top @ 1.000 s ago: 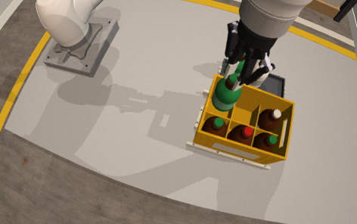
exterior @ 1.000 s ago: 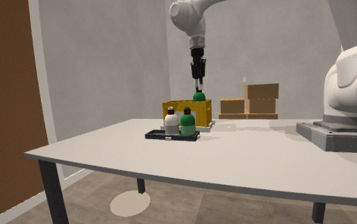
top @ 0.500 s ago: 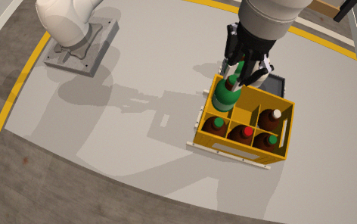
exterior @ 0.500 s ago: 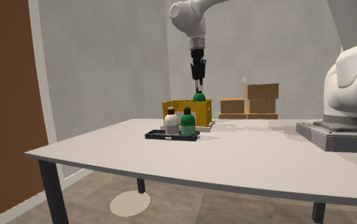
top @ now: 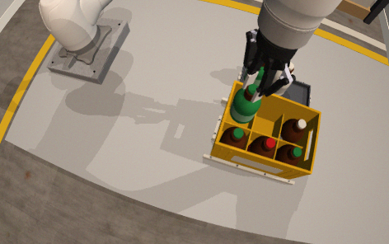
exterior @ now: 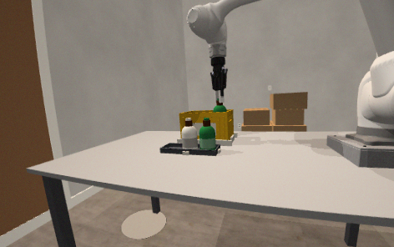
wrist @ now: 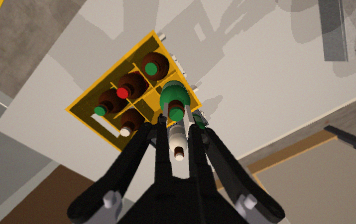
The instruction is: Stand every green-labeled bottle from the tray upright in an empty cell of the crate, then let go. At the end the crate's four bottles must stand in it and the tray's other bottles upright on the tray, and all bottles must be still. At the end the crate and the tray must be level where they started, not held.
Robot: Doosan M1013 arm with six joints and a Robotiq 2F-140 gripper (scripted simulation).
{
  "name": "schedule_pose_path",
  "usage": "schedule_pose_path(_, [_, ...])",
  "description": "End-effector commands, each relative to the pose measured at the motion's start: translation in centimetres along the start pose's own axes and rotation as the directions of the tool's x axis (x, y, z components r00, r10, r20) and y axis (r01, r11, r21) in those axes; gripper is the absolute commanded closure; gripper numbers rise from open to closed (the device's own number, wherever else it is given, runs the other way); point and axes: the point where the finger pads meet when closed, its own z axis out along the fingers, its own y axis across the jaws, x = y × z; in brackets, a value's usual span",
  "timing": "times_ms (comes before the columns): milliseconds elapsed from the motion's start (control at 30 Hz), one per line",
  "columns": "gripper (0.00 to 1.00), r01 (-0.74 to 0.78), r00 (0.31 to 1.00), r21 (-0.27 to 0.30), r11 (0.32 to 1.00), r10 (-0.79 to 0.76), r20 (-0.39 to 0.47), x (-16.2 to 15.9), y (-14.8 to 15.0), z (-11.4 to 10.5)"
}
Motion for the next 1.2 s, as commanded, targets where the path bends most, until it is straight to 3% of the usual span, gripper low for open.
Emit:
schedule_pose_path(0, [1.00,0.004,1.000,-0.001,1.000,-0.004,-0.004,0.2,-0.1,0.9])
schedule_pose_path(1167, [1.00,0.004,1.000,-0.001,1.000,-0.004,-0.004,0.3,-0.1,2.4])
